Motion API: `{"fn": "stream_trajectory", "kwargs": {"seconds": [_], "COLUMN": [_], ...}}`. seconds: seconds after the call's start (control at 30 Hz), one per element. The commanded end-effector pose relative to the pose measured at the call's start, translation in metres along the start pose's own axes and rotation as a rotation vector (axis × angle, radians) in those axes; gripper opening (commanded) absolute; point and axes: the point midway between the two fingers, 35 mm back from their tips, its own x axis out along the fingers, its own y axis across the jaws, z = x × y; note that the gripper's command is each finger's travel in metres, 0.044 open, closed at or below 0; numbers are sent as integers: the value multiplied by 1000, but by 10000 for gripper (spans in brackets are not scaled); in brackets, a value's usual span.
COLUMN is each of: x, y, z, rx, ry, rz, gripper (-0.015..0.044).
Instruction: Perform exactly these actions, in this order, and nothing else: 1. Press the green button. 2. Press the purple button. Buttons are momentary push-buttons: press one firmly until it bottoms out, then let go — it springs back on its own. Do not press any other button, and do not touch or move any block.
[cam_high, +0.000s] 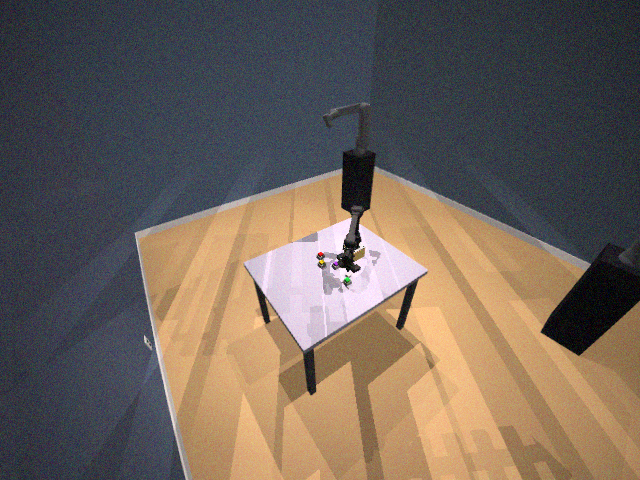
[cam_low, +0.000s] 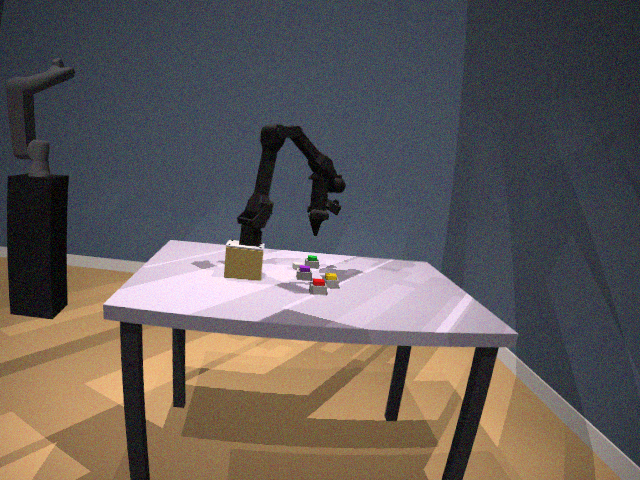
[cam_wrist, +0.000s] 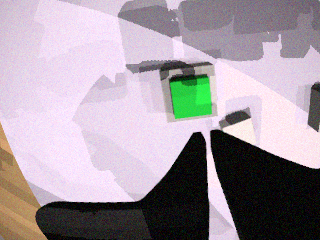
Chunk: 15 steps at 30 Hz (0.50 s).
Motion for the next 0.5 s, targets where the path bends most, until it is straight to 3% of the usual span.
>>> {"fn": "stream_trajectory", "kwargs": {"seconds": [0.0,0.1,0.47], "x": [-13,-13,-15], "y": [0,-10,-154], "z": [-1,0,-24], "rx": [-4,-5,-15], "ry": [5,6,15], "rz": [1,-1,-12], "gripper": [20,20,20]}}
